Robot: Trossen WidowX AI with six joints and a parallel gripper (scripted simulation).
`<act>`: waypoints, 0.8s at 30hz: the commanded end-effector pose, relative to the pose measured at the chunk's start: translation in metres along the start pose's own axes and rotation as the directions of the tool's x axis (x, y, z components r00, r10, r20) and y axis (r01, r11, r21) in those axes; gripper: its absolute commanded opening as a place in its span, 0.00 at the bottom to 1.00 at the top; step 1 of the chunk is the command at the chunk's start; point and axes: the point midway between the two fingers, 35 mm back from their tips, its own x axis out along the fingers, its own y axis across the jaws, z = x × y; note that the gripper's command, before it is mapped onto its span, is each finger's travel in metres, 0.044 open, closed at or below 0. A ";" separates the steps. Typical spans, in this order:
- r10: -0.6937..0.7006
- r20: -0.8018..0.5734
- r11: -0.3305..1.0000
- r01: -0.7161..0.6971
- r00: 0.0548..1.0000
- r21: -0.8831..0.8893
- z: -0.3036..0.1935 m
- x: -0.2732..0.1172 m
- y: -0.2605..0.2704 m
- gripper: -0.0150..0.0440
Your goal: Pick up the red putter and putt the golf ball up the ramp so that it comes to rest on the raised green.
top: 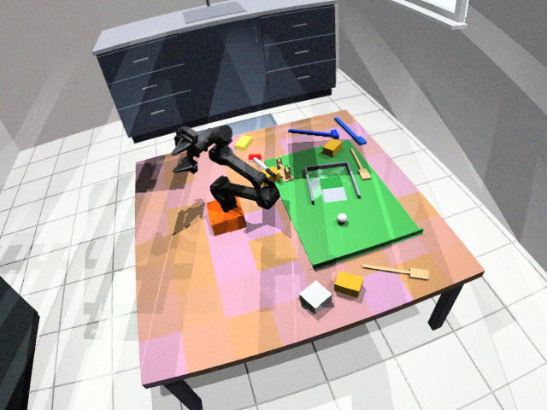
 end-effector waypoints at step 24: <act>-0.153 0.801 0.967 0.256 0.578 -0.001 0.250 -0.112 -0.054 1.00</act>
